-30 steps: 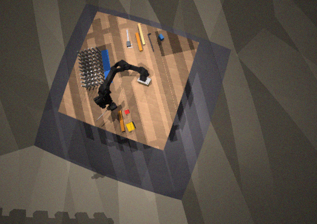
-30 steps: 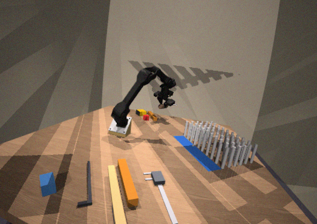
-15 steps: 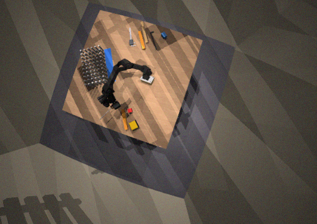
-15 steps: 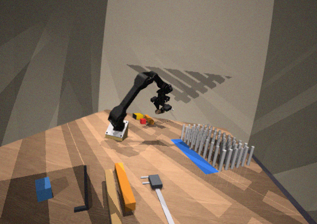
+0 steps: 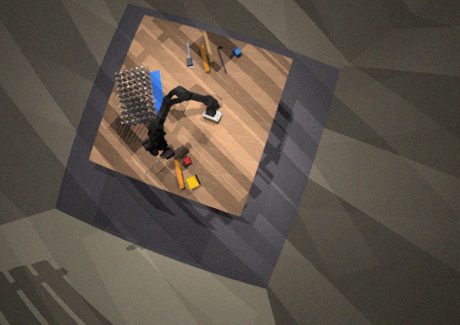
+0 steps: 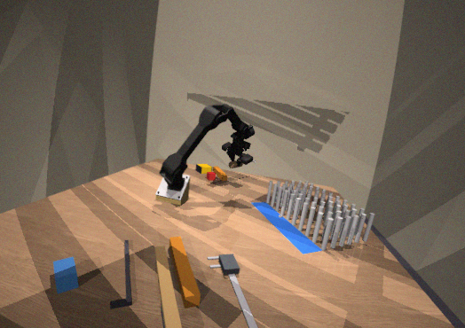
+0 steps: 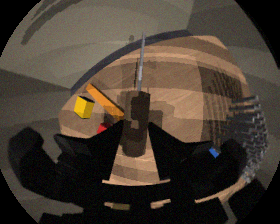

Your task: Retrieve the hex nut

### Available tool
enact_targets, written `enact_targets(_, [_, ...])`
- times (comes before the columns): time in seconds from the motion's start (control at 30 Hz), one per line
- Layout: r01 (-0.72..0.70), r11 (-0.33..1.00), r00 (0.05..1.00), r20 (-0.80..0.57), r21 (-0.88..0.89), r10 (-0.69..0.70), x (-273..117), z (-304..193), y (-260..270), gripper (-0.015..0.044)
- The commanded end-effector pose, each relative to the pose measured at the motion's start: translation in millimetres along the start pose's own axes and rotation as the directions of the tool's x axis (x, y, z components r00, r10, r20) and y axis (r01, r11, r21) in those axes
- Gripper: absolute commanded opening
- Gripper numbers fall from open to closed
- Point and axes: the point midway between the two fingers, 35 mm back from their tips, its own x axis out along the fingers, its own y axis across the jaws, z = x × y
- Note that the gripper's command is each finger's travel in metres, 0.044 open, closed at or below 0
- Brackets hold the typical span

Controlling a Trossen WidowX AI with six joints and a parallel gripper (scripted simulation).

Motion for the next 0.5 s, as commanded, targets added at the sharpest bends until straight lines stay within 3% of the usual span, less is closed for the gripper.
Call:
enact_targets(0.0, [0.003,1.000,1.000,0.002,-0.004,-0.003,4,-1,-1,0.0000])
enact_targets(0.47, [0.003,1.000,1.000,0.002,-0.004,-0.003,16,-6,-6,0.0000])
